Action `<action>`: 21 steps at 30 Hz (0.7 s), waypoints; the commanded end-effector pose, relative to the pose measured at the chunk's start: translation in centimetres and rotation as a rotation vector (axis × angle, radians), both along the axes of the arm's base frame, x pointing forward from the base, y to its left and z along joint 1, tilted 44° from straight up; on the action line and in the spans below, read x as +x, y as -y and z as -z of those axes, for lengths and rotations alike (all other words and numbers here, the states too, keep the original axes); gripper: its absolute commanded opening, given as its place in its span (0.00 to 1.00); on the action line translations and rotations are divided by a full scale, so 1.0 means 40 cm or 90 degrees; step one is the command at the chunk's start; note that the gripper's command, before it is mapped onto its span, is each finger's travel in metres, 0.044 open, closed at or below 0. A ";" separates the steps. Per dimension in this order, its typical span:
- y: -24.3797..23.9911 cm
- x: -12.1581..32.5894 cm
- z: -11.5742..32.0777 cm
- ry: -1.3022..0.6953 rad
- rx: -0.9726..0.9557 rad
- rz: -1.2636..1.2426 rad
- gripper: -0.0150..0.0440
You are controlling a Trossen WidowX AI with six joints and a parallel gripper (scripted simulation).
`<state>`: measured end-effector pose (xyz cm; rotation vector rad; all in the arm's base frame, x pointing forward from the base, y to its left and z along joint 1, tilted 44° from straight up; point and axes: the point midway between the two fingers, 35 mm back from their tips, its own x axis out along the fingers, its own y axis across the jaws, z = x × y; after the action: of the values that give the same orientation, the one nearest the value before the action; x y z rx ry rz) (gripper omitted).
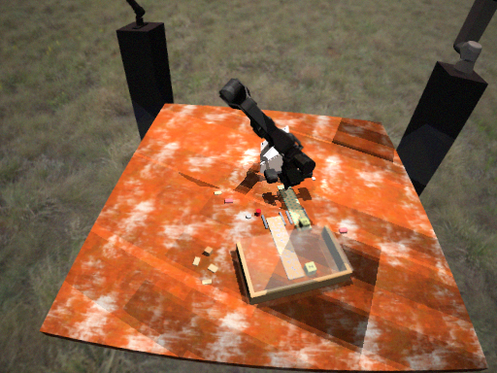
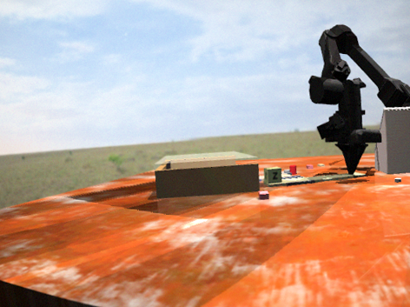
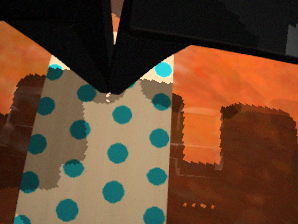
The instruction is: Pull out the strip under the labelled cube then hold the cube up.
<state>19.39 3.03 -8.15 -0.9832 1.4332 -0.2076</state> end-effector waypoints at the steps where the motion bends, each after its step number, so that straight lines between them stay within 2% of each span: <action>1: 0.018 -0.022 0.005 -0.017 -0.008 0.010 0.25; 15: 0.018 -0.022 0.005 -0.017 -0.008 0.010 0.25; 21: -0.074 -0.015 -0.076 -0.017 -0.006 0.010 0.25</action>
<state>18.63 4.22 -6.38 -1.0035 1.4709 -0.2133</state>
